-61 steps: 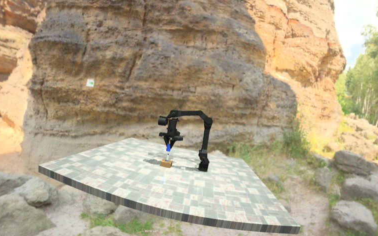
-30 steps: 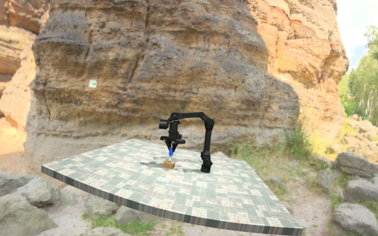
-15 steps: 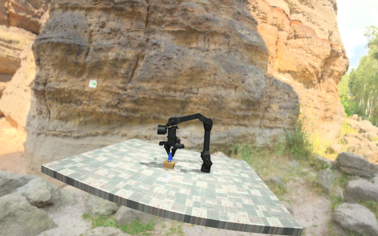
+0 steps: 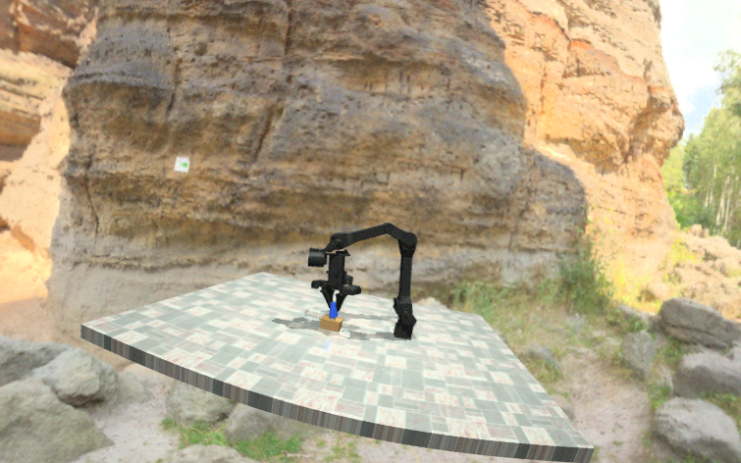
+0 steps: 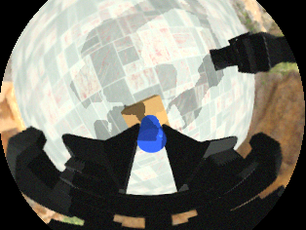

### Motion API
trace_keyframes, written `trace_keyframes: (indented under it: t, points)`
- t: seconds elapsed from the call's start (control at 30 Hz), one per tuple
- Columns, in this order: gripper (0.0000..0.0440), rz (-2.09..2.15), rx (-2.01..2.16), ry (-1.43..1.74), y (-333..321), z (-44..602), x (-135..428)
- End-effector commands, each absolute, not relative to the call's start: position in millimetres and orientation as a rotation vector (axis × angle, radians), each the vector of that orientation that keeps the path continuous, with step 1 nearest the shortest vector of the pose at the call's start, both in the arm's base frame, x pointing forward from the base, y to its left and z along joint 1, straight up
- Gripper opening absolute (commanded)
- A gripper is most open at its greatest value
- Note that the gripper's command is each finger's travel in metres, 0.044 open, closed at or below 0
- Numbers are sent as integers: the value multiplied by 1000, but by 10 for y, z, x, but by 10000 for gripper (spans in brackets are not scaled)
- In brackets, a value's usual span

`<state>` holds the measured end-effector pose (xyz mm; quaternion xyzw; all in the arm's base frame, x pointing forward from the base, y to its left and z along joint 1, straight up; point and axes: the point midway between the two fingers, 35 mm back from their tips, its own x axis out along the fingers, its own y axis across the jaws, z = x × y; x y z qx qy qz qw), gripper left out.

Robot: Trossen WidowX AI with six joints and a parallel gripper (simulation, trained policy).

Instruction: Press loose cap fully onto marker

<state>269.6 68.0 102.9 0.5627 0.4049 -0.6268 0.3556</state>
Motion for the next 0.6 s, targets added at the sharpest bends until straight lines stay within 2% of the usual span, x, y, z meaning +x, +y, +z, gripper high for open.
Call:
trace_keyframes:
  t: [0.0, 0.57]
  points:
    - [92, -1656, 1394, 1082, 651, 889, 2581]
    - [112, -1624, 1374, 1078, 611, 839, 2614]
